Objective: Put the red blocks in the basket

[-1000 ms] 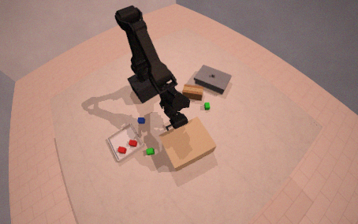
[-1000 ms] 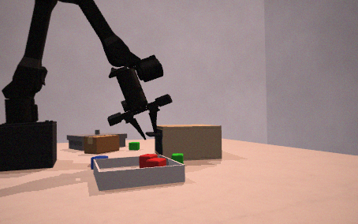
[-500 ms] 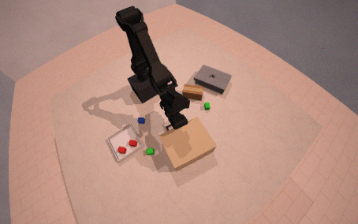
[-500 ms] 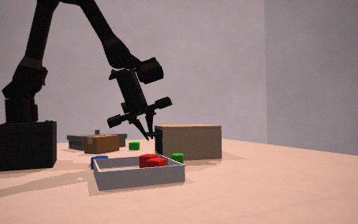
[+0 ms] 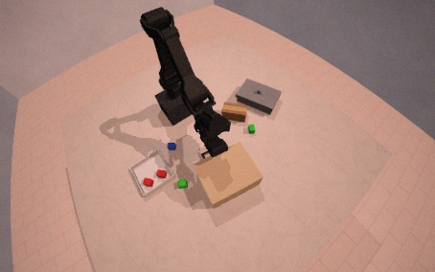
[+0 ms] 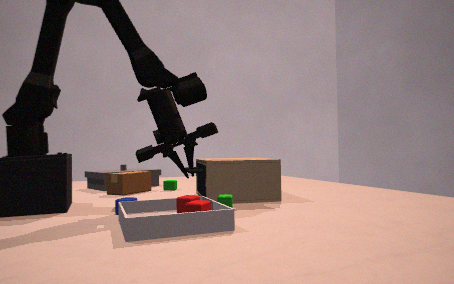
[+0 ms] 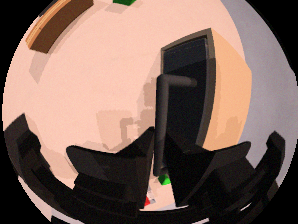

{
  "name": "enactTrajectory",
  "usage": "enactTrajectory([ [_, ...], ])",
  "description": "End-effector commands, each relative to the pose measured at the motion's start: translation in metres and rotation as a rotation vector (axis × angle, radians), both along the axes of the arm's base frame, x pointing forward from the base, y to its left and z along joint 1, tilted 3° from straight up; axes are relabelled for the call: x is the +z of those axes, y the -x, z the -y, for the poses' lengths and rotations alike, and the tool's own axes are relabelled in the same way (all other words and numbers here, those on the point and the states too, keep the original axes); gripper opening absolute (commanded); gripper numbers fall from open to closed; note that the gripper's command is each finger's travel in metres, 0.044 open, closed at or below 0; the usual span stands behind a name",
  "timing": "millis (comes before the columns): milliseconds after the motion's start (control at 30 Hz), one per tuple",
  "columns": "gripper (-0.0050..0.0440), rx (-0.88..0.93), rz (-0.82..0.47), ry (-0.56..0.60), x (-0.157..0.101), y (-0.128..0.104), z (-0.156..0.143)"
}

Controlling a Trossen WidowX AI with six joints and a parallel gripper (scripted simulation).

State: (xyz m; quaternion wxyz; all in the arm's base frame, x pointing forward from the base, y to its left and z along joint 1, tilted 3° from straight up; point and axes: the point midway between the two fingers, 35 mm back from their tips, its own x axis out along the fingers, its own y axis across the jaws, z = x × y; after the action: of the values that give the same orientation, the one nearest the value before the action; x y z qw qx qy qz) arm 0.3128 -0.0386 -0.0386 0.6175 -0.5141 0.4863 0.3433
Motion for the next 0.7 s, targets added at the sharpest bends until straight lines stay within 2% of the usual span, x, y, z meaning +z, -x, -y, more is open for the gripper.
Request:
enactTrajectory([
  [0,0.0000,0.002,-0.007,-0.003,-0.001,0.007,-0.002],
  [267,0.0000,0.002,-0.007,-0.003,0.000,0.028,-0.007],
  [667,0.0000,0.002,-0.007,-0.003,0.000,0.028,-0.008],
])
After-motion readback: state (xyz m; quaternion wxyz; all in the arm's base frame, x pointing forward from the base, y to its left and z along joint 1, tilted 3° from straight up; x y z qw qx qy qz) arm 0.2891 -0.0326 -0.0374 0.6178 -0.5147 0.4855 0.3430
